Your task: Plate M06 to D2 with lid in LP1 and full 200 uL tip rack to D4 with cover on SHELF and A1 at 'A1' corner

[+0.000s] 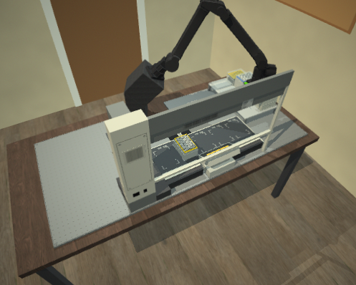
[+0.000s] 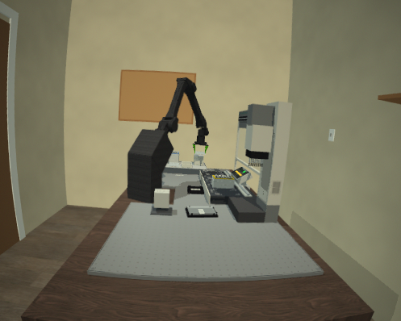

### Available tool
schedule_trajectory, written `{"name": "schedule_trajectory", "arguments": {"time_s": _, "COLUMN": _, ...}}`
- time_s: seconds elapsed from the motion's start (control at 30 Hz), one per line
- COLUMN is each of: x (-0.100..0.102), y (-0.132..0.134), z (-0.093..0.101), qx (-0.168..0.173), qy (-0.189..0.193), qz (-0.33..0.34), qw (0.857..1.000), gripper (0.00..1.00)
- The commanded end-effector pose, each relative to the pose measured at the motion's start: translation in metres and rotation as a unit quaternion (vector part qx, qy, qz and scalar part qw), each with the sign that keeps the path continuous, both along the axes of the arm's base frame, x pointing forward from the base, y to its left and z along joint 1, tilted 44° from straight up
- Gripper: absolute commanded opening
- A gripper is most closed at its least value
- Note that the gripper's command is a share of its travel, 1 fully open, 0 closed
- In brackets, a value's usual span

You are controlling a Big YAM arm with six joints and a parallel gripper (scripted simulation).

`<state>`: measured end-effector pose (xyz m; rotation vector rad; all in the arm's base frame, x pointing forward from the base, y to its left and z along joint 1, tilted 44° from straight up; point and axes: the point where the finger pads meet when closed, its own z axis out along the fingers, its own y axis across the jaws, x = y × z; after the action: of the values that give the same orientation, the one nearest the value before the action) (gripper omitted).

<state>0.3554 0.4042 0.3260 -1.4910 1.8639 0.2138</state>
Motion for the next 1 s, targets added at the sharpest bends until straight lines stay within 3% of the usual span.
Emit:
{"name": "schedule_trajectory", "arguments": {"time_s": 0.0, "x": -0.002, "y": -0.009, "z": 0.049, "qx": 0.026, "qy": -0.027, "qz": 0.001, "qw": 0.999, "gripper": 0.0}}
{"name": "schedule_trajectory", "arguments": {"time_s": 0.63, "x": -0.015, "y": -0.025, "z": 0.072, "qx": 0.029, "qy": -0.03, "qz": 0.001, "qw": 0.999, "gripper": 0.0}}
{"name": "schedule_trajectory", "arguments": {"time_s": 0.7, "x": -0.015, "y": -0.025, "z": 0.072, "qx": 0.029, "qy": -0.03, "qz": 0.001, "qw": 0.999, "gripper": 0.0}}
{"name": "schedule_trajectory", "arguments": {"time_s": 0.73, "x": -0.011, "y": -0.021, "z": 0.062, "qx": 0.02, "qy": -0.022, "qz": 0.0, "qw": 1.0, "gripper": 0.0}}
{"name": "schedule_trajectory", "arguments": {"time_s": 0.8, "x": -0.017, "y": -0.028, "z": 0.076, "qx": 0.029, "qy": -0.03, "qz": 0.0, "qw": 0.999, "gripper": 0.0}}
{"name": "schedule_trajectory", "arguments": {"time_s": 0.97, "x": -0.021, "y": -0.032, "z": 0.082, "qx": 0.029, "qy": -0.03, "qz": 0.001, "qw": 0.999, "gripper": 0.0}}
